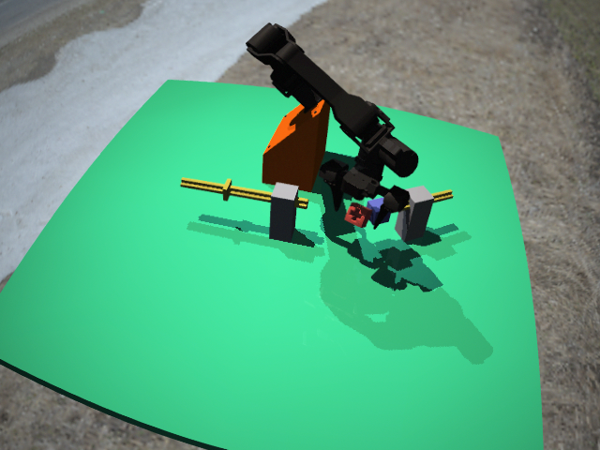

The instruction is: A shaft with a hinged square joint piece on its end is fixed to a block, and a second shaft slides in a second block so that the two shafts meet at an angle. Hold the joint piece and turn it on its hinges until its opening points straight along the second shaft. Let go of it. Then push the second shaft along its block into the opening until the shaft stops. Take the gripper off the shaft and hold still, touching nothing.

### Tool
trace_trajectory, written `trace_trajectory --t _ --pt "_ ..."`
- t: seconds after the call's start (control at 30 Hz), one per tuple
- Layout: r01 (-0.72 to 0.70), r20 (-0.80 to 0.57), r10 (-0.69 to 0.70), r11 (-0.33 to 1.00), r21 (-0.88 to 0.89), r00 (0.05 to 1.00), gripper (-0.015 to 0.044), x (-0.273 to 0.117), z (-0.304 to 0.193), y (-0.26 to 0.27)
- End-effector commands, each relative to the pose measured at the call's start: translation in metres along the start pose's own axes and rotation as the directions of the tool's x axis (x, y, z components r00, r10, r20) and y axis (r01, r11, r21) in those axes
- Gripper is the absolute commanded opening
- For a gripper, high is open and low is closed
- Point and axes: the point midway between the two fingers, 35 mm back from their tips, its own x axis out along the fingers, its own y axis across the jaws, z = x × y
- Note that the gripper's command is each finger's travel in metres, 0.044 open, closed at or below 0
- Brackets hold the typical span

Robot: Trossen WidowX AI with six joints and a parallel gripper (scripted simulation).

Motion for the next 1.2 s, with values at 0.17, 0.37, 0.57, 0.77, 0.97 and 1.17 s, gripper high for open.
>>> trace_trajectory --t 0.17,0.37,0.57,0.77,0.97,1.17 --pt "0.004 -0.009 -0.004 1.000 0.000 1.000 0.0440 0.014 -0.004 -0.001" --pt "0.005 -0.009 -0.005 1.000 0.000 1.000 0.0440 0.024 -0.005 -0.001" --pt "0.006 -0.009 -0.006 1.000 0.000 1.000 0.0440 0.031 -0.005 -0.002" --pt "0.006 -0.009 -0.006 1.000 0.000 1.000 0.0335 0.031 -0.005 -0.002" --pt "0.006 -0.009 -0.006 1.000 0.000 1.000 0.0182 0.031 -0.005 -0.002" --pt "0.006 -0.009 -0.006 1.000 0.000 1.000 0.0182 0.031 -0.005 -0.002"
